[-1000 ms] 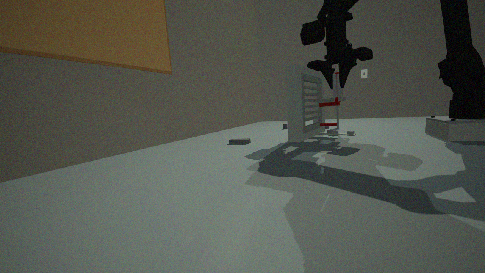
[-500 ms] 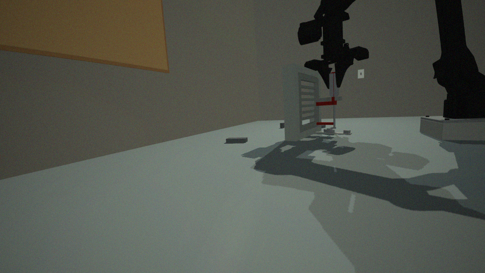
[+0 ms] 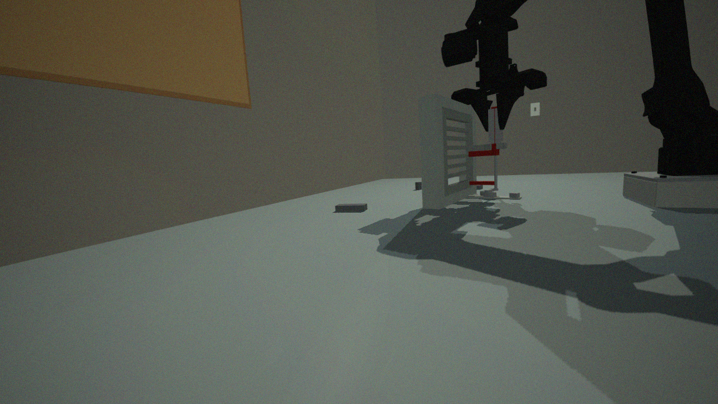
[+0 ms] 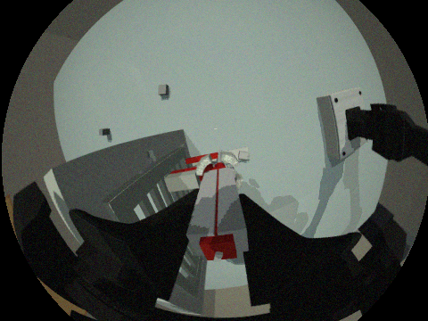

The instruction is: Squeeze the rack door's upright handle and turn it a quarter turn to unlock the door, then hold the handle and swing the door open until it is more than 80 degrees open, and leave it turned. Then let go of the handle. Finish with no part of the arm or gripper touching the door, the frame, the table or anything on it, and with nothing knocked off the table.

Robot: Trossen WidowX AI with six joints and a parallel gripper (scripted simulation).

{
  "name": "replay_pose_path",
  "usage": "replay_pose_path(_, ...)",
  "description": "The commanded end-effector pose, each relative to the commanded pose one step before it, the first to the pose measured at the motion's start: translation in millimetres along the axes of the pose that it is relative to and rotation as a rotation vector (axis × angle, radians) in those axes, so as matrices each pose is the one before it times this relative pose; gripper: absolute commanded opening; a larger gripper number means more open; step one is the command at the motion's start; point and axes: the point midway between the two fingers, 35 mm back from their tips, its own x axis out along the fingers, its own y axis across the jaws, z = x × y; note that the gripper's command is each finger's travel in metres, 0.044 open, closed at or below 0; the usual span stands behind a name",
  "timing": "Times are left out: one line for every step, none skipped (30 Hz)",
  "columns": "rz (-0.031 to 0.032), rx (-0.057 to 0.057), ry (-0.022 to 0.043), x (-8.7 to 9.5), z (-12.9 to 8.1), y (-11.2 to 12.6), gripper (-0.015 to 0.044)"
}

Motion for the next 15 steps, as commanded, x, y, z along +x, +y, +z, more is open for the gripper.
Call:
replay_pose_path(0.00341,0.0266,-0.00513,-0.29,3.5,1.37,0.0028)
replay_pose_path(0.0,0.0,0.0,0.0,0.0,0.0,0.0028)
replay_pose_path(0.0,0.0,0.0,0.0,0.0,0.0,0.0028)
replay_pose_path(0.0,0.0,0.0,0.0,0.0,0.0,0.0028)
replay_pose_path(0.0,0.0,0.0,0.0,0.0,0.0,0.0028)
replay_pose_path(0.0,0.0,0.0,0.0,0.0,0.0,0.0054)
replay_pose_path(0.0,0.0,0.0,0.0,0.0,0.0,0.008)
replay_pose_path(0.0,0.0,0.0,0.0,0.0,0.0,0.0106)
replay_pose_path(0.0,0.0,0.0,0.0,0.0,0.0,0.0133)
replay_pose_path(0.0,0.0,0.0,0.0,0.0,0.0,0.0159)
replay_pose_path(0.0,0.0,0.0,0.0,0.0,0.0,0.0185)
replay_pose_path(0.0,0.0,0.0,0.0,0.0,0.0,0.0211)
replay_pose_path(0.0,0.0,0.0,0.0,0.0,0.0,0.0238)
replay_pose_path(0.0,0.0,0.0,0.0,0.0,0.0,0.0264)
replay_pose_path(0.0,0.0,0.0,0.0,0.0,0.0,0.029)
